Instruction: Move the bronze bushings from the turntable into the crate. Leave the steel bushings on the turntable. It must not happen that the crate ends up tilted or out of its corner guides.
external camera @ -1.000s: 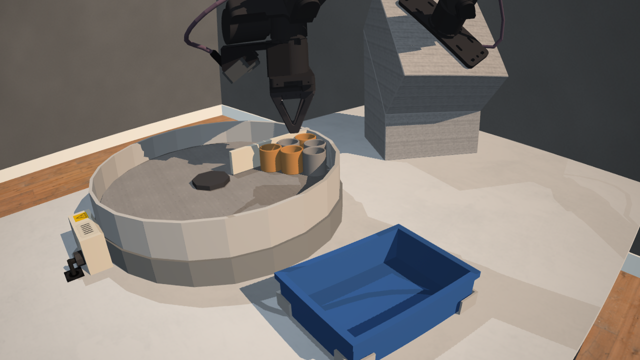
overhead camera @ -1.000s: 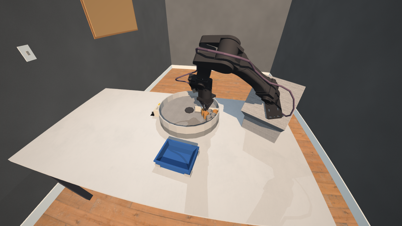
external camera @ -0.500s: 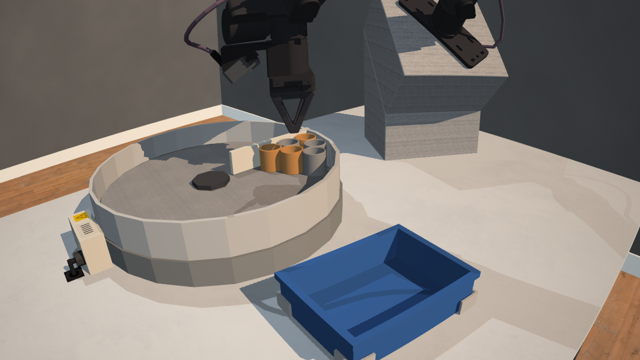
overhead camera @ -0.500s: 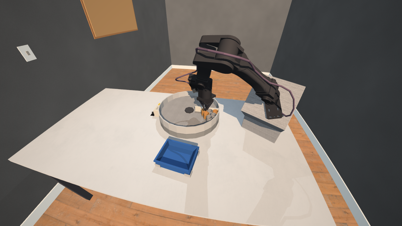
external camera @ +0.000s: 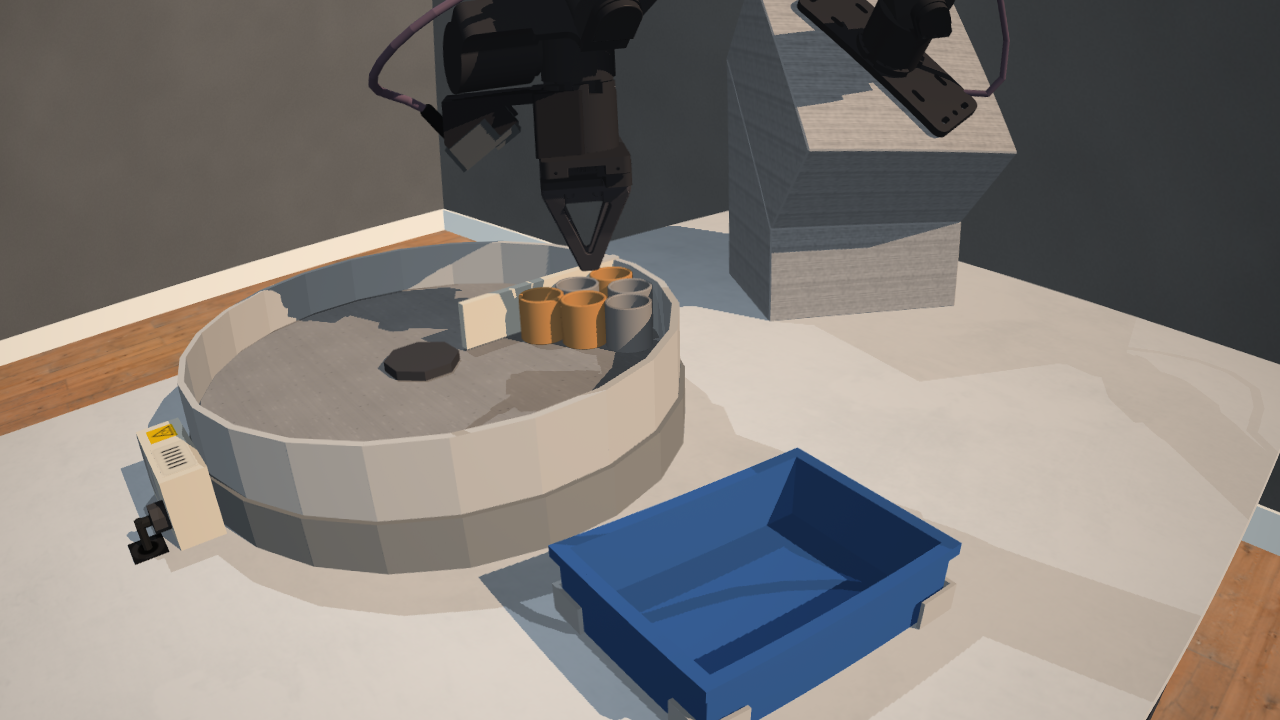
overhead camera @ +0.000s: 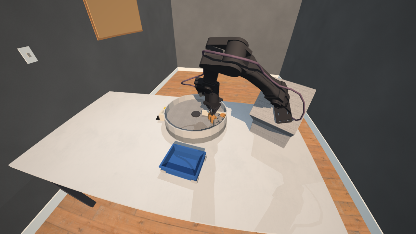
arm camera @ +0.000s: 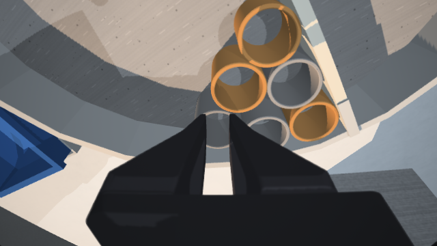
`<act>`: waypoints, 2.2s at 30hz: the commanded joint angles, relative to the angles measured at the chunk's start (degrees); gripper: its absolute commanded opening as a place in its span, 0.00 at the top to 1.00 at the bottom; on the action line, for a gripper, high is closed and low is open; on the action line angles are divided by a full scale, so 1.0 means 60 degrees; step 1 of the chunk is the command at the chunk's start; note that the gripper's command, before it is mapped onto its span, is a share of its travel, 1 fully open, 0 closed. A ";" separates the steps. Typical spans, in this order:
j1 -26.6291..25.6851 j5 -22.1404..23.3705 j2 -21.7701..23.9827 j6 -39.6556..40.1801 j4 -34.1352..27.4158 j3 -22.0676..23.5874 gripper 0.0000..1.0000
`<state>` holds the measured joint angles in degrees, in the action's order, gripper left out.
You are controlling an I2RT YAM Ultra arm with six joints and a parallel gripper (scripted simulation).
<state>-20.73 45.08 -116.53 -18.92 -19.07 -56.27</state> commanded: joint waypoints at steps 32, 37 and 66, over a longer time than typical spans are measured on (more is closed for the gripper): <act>0.0211 -0.0177 -0.0557 -0.0613 0.0943 -0.0451 0.85; 0.0211 -0.0177 -0.0557 -0.0613 0.0943 -0.0451 0.85; 0.0207 -0.0160 -0.0661 -0.0541 0.1113 0.0078 0.85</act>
<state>-18.31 44.62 -119.39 -22.28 -13.39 -57.36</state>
